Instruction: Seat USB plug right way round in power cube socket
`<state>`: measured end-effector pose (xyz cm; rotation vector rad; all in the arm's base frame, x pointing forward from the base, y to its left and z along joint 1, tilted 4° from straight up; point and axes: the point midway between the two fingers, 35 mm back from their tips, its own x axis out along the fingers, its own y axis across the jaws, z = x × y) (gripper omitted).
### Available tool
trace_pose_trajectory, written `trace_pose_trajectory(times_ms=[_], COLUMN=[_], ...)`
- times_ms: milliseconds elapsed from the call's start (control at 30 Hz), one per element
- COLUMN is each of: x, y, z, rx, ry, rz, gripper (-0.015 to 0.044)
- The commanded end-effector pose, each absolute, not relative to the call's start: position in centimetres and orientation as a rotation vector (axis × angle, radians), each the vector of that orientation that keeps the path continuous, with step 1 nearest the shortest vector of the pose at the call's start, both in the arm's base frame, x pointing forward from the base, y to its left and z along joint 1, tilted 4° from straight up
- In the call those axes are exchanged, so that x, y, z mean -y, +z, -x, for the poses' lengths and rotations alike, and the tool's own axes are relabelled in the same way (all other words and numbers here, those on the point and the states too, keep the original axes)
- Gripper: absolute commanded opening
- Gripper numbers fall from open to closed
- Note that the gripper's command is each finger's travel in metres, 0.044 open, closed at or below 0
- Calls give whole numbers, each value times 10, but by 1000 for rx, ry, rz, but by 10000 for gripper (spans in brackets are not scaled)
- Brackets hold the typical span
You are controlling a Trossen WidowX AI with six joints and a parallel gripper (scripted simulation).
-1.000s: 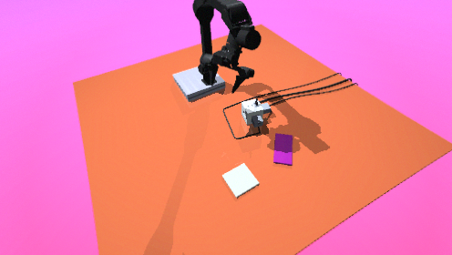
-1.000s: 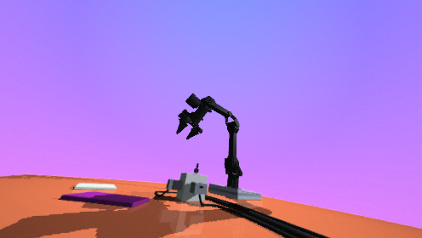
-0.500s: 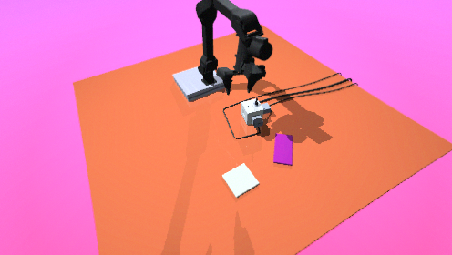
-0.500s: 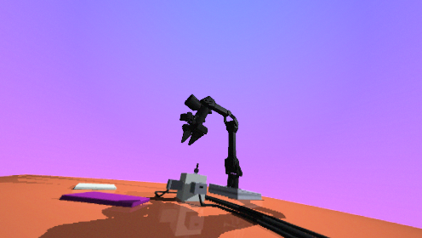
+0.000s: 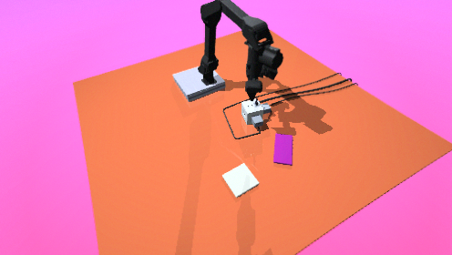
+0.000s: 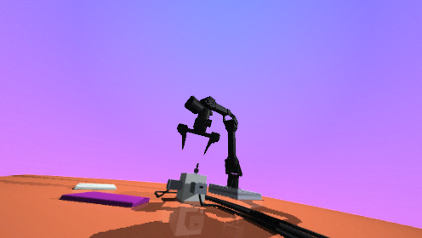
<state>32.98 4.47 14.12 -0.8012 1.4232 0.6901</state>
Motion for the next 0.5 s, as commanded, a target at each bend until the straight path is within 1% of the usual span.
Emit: trace_pose_trajectory(times_ms=[0, 467], x=[-76, -77], y=[124, 124], z=[-323, -324], rx=[-1282, -1282], ry=[1114, 1114], rz=[1033, 1033], gripper=[440, 440])
